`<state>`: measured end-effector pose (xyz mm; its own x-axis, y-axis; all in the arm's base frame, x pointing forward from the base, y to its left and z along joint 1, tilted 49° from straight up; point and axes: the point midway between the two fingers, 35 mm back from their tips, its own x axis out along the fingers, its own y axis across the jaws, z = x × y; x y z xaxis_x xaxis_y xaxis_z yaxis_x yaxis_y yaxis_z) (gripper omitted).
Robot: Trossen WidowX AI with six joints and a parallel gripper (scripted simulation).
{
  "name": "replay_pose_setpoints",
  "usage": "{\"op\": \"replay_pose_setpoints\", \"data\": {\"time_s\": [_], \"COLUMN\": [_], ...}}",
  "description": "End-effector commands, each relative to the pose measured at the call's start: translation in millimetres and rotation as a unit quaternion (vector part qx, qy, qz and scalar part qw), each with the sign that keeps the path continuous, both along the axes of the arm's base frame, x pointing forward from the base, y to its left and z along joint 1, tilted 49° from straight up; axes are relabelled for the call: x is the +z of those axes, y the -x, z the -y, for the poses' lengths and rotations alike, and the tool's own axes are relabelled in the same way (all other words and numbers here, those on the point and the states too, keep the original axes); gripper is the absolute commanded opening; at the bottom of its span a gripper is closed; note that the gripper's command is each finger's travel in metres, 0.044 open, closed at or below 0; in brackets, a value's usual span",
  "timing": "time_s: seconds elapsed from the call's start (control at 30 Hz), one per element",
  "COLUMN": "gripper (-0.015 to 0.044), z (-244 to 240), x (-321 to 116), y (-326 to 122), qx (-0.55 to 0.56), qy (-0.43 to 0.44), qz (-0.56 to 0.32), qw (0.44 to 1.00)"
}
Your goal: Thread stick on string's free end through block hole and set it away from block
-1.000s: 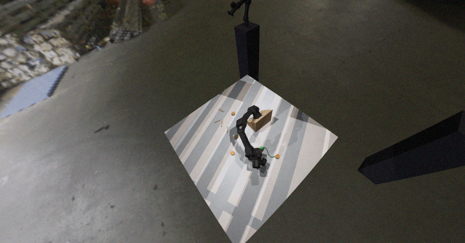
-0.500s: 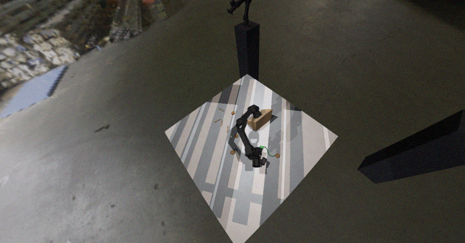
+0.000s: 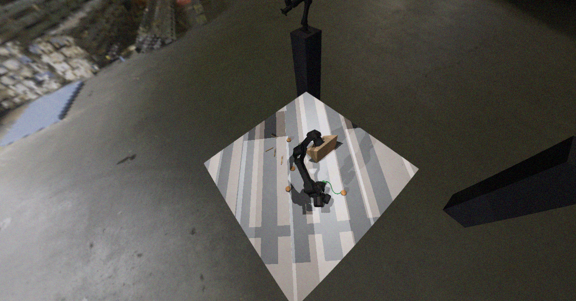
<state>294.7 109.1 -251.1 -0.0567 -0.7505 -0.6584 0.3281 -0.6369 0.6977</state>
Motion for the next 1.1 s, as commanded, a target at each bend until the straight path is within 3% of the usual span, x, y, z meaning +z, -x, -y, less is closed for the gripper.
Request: {"op": "replay_pose_setpoints", "data": {"time_s": [0.0, 0.23, 0.53, 1.07], "gripper": [0.021, 0.021, 0.044, 0.044], "z": [-46, -54, -67, -71], "x": [35, 42, 53, 56], "y": [-4, -4, -7, -7], "qx": [0.004, 0.004, 0.01, 0.014], "qy": [-0.012, -0.013, -0.015, -0.014], "qz": [0.011, 0.011, 0.014, 0.013], "qw": [1.0, 1.0, 1.0, 1.0]}}
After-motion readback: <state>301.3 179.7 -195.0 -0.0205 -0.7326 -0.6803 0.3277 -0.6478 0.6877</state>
